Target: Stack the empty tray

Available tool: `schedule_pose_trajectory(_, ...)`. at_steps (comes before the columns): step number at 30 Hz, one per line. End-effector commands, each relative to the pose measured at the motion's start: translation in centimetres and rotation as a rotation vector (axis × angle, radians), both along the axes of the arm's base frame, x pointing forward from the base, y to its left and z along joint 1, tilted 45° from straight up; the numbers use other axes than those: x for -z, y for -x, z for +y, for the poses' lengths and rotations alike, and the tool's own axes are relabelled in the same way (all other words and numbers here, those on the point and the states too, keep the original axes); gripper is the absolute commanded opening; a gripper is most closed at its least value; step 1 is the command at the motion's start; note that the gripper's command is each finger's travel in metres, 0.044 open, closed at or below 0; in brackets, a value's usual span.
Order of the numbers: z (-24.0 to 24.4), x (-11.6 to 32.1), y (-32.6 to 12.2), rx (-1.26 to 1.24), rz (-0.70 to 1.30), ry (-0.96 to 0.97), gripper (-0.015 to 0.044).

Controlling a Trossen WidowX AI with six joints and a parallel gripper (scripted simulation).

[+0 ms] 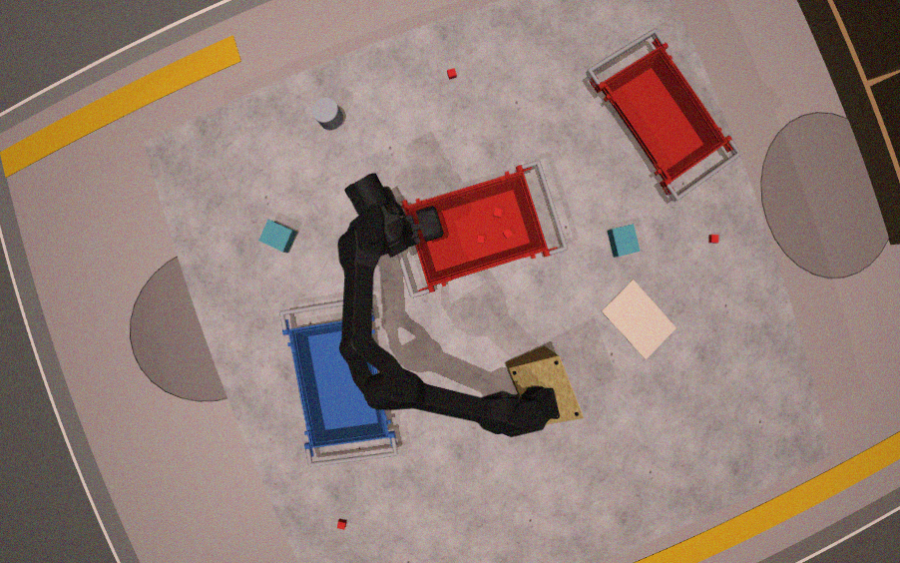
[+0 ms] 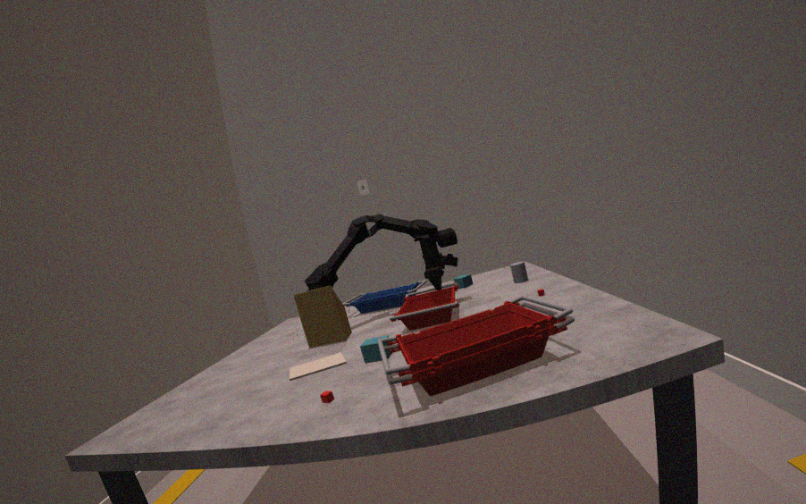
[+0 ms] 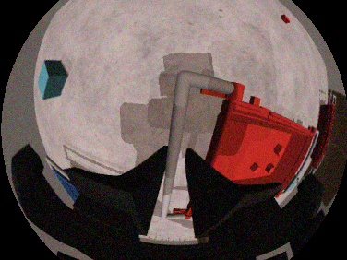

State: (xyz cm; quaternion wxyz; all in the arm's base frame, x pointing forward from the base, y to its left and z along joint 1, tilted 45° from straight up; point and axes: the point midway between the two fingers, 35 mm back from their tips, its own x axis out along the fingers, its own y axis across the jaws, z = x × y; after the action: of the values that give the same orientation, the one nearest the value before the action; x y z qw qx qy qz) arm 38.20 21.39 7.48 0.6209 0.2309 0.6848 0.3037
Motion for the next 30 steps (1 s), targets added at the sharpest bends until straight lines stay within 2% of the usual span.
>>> schedule_pose_trajectory(1,-1.6,-0.4,-0.3,0.003,-0.002,-0.002,0.0088)
schedule_pose_trajectory(14,-4.8,1.1,-0.6,0.003,-0.002,0.0,0.0088)
schedule_pose_trajectory(23,-5.5,4.6,-0.6,0.003,-0.002,0.0,0.0088)
schedule_pose_trajectory(30,-6.7,3.1,-1.0,0.003,-0.002,0.002,0.0088)
